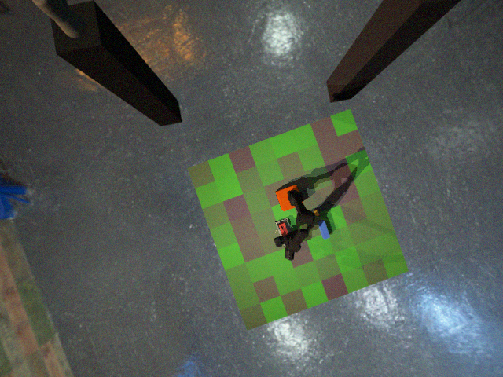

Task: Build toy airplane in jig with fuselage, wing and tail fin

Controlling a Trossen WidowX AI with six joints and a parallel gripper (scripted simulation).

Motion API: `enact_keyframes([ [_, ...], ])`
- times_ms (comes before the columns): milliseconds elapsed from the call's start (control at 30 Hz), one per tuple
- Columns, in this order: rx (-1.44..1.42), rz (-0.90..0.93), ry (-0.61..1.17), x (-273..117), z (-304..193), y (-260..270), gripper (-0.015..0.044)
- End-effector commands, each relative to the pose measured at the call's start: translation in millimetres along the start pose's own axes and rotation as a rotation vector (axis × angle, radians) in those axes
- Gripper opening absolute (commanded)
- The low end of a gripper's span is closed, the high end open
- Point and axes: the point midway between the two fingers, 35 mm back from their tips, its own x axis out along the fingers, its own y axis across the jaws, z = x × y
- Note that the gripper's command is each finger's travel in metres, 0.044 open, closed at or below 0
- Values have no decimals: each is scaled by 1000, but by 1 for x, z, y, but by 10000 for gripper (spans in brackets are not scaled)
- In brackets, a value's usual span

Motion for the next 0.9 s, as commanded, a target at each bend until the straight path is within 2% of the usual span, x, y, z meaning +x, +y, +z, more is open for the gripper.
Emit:
enact_keyframes([
  [0, 0, 0, 0, 0, 0, 0, 345],
  [133, 0, 0, 0, 0, 0, 0, 440],
  [433, 0, 0, 0, -3, 1, 0, 440],
  [667, -5, 3, 4, -103, 1, -1, 440],
  [867, -5, 3, 4, -106, 3, -2, 440],
])
